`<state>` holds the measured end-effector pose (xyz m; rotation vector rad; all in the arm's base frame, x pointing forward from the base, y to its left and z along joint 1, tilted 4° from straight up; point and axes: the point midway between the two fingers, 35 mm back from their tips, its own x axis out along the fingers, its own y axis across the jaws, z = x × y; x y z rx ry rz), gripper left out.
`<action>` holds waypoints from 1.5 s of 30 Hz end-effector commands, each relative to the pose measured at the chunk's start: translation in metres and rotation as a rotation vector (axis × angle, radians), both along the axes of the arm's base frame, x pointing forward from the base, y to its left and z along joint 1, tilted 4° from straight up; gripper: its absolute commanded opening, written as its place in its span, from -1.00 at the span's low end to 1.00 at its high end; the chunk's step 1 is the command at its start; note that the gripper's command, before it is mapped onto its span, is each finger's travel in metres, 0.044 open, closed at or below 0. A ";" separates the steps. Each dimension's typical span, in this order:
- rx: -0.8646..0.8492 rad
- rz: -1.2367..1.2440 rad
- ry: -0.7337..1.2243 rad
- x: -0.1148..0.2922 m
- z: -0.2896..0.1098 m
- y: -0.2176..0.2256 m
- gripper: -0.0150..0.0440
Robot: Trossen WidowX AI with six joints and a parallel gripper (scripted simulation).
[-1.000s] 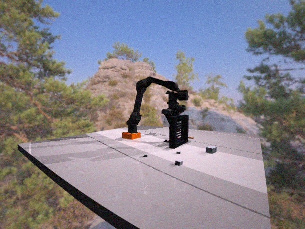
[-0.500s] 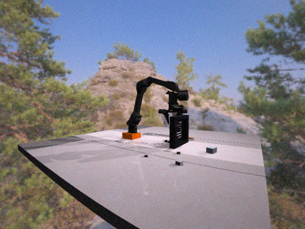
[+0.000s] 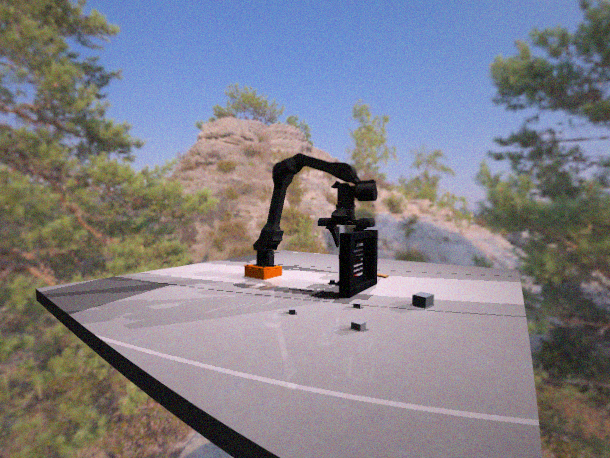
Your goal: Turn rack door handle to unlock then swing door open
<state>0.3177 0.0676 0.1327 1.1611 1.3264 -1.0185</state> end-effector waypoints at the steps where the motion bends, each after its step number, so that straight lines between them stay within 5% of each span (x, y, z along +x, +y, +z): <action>1: -0.003 -0.281 0.019 0.002 -0.001 -0.004 0.49; 16: -0.003 -0.281 0.019 0.002 -0.001 -0.004 0.49; 45: -0.003 -0.281 0.019 0.002 -0.001 -0.004 -0.17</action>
